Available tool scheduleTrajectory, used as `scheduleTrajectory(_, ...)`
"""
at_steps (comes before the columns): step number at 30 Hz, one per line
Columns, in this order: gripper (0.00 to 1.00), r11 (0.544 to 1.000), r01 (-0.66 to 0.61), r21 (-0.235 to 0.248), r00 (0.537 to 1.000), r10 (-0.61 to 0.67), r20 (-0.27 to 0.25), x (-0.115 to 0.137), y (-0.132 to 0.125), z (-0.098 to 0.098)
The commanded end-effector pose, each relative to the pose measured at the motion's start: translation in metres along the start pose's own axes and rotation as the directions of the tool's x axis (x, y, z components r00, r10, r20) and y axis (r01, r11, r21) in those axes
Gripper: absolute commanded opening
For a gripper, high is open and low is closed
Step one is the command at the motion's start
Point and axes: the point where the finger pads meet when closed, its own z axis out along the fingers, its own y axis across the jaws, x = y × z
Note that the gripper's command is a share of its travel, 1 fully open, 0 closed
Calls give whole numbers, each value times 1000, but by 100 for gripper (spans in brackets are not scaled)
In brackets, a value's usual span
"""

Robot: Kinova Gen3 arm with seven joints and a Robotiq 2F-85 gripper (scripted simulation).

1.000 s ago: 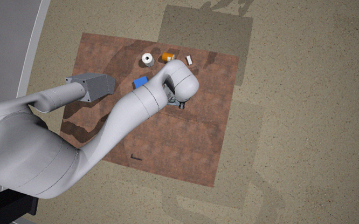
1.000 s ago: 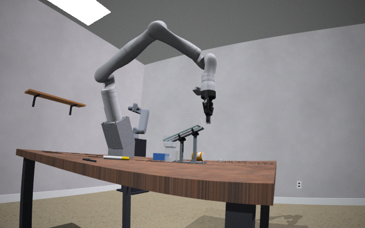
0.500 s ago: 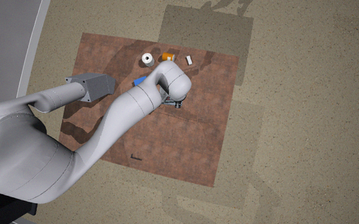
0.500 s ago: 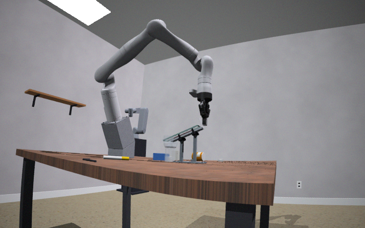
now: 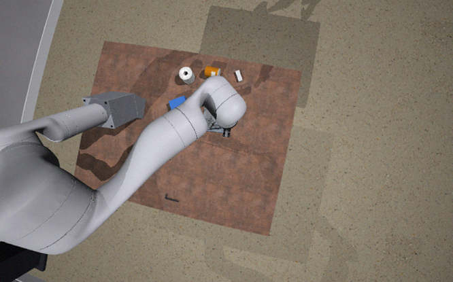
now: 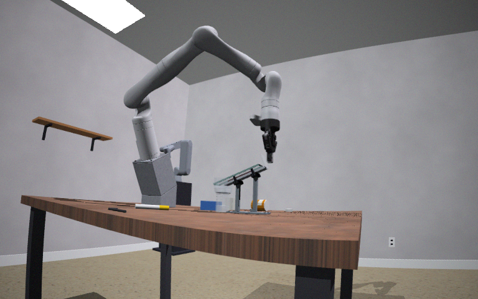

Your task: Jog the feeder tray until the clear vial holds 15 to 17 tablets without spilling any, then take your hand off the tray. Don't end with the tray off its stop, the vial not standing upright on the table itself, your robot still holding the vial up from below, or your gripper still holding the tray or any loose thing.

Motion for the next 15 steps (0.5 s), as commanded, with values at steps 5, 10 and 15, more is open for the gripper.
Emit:
scheduleTrajectory(5, 0, 1000, -4, -2, 1000, 4, 5, -12, 1, -4)
scheduleTrajectory(10, 0, 1000, -4, -2, 1000, 4, 5, -12, 1, -4)
scheduleTrajectory(15, 0, 1000, -4, -2, 1000, 4, 5, -11, 1, -4)
